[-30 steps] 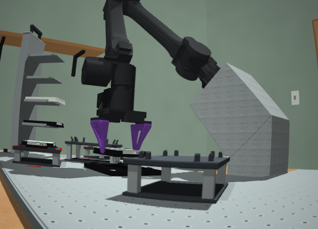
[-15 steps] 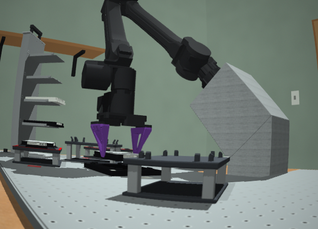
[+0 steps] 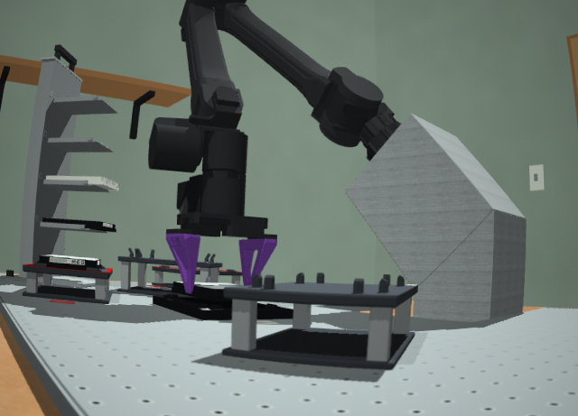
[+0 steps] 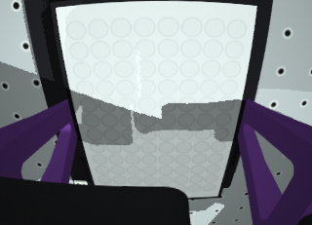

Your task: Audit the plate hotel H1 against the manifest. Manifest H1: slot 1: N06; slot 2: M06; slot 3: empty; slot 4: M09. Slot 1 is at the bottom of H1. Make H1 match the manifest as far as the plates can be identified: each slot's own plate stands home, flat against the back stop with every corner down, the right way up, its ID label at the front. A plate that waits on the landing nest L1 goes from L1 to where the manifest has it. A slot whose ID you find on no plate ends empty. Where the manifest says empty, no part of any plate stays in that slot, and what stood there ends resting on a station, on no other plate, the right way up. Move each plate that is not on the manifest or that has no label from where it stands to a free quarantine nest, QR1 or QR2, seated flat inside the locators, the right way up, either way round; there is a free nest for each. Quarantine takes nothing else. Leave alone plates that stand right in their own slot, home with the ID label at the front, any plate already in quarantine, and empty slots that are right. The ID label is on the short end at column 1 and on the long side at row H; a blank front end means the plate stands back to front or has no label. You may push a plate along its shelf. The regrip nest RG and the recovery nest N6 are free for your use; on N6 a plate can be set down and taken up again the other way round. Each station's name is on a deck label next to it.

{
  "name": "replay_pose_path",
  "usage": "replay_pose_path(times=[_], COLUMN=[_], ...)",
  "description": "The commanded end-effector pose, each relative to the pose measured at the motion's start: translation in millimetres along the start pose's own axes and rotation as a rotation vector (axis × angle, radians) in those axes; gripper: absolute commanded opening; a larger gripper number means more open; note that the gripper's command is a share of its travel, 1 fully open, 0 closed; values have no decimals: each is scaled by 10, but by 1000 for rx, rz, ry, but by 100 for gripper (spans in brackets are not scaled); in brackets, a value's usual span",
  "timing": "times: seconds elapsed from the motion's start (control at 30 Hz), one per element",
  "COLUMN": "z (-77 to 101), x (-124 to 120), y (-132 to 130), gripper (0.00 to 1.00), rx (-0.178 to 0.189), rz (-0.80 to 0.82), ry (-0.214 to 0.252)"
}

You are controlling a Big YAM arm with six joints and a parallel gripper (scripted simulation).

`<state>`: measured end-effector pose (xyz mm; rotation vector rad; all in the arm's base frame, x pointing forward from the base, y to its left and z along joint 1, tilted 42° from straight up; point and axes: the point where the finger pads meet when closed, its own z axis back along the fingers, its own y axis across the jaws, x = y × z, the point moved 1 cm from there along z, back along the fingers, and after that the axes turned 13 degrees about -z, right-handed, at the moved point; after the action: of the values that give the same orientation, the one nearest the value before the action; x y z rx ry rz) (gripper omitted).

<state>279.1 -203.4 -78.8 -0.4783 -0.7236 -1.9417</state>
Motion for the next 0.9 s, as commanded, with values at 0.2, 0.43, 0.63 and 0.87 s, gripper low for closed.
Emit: replay_pose_path(times=[0.2,0.43,0.63,0.87], z=[-82,-122,-61,-61], x=[-3,1,-17,-17], y=[66,79,80,80], gripper=[86,86,100,100], rx=[8,9,17,17], rz=[3,1,4,4], ry=[0,-1,2,2])
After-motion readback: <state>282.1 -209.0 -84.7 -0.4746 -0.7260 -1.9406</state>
